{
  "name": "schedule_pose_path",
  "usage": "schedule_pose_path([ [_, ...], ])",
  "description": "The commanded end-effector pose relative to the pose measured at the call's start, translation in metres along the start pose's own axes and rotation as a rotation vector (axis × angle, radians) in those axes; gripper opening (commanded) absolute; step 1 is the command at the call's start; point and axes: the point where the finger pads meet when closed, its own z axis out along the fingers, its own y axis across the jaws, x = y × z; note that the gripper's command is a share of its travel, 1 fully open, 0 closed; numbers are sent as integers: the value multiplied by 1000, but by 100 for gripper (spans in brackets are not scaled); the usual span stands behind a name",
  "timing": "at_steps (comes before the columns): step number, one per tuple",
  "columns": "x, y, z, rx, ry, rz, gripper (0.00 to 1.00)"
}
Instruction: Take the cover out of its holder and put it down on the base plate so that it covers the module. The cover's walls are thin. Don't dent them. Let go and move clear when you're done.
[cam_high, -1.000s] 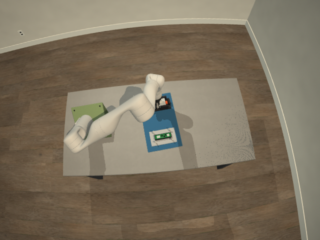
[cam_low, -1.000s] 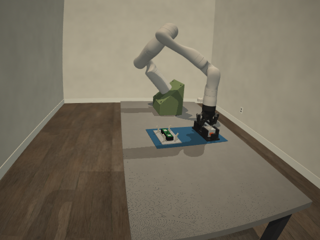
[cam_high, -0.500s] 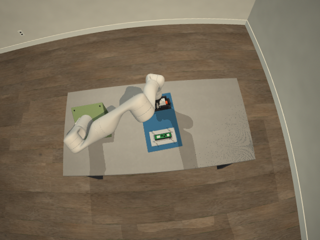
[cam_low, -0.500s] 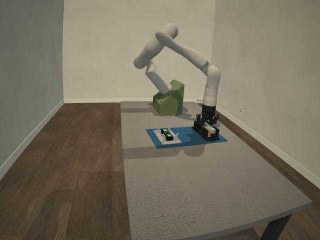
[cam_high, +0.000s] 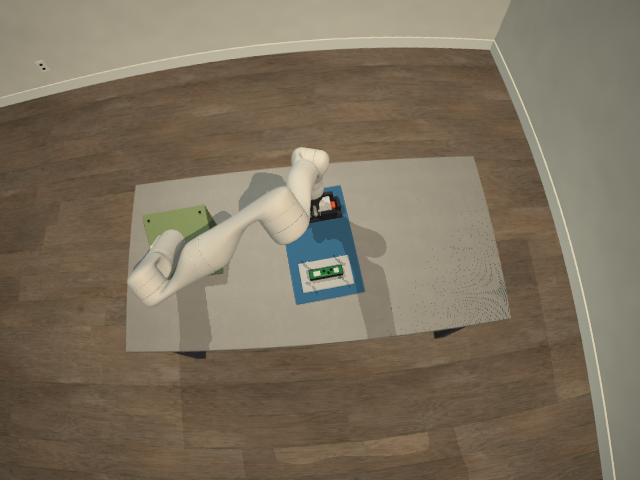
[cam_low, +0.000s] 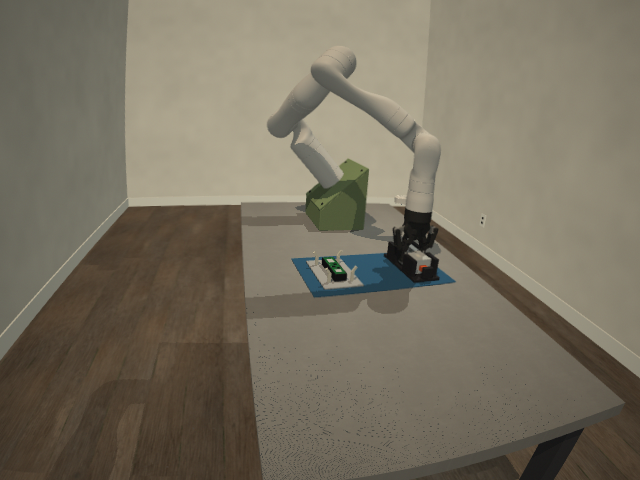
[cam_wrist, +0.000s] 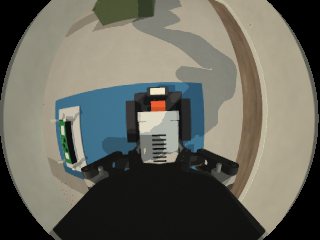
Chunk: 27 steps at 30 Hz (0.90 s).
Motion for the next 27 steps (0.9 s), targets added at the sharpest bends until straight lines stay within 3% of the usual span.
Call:
schedule_pose_path([
  [1, -1, 0, -1, -1, -2, 0, 0],
  [5, -1, 0, -1, -1, -2, 0, 0],
  [15, -1, 0, -31, -1, -2, 0, 0],
  [23, 2, 0, -32, 1, 4, -1, 0],
  [27, 2, 0, -44, 1, 4, -1, 0],
])
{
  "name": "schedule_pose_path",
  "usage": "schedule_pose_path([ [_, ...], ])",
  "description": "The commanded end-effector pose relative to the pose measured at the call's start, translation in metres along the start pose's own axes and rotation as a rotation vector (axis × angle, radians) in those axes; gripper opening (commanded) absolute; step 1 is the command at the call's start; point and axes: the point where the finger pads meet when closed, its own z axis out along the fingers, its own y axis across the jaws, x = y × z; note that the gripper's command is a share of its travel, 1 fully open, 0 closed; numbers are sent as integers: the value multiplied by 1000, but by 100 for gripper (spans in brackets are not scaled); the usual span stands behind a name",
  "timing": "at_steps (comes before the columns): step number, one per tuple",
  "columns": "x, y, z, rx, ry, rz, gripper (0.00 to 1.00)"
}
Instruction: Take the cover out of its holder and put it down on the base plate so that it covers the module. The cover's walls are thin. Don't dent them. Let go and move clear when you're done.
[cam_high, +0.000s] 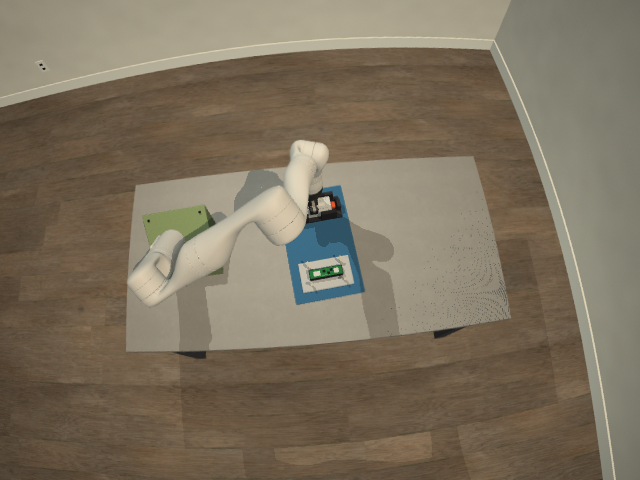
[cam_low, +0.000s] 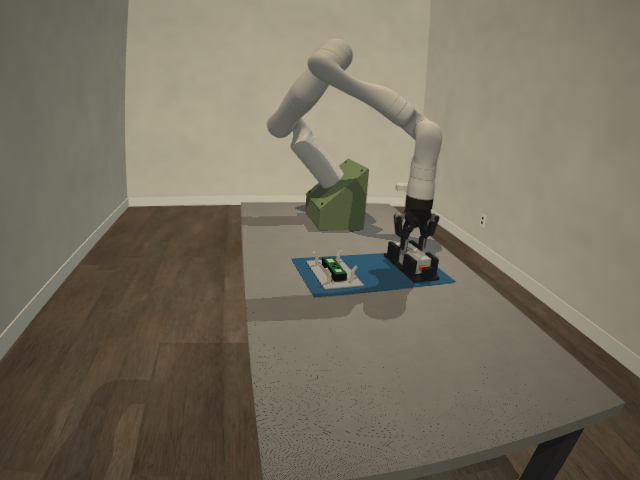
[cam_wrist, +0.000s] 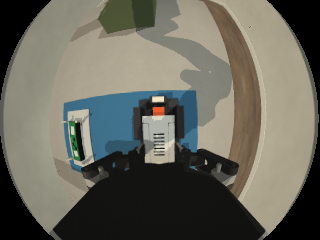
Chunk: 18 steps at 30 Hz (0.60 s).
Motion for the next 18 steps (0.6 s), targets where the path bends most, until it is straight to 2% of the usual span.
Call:
schedule_pose_path([
  [1, -3, 0, -12, -3, -9, 2, 0],
  [5, -3, 0, -24, -3, -9, 2, 0],
  [18, -2, 0, -23, -2, -8, 1, 1],
])
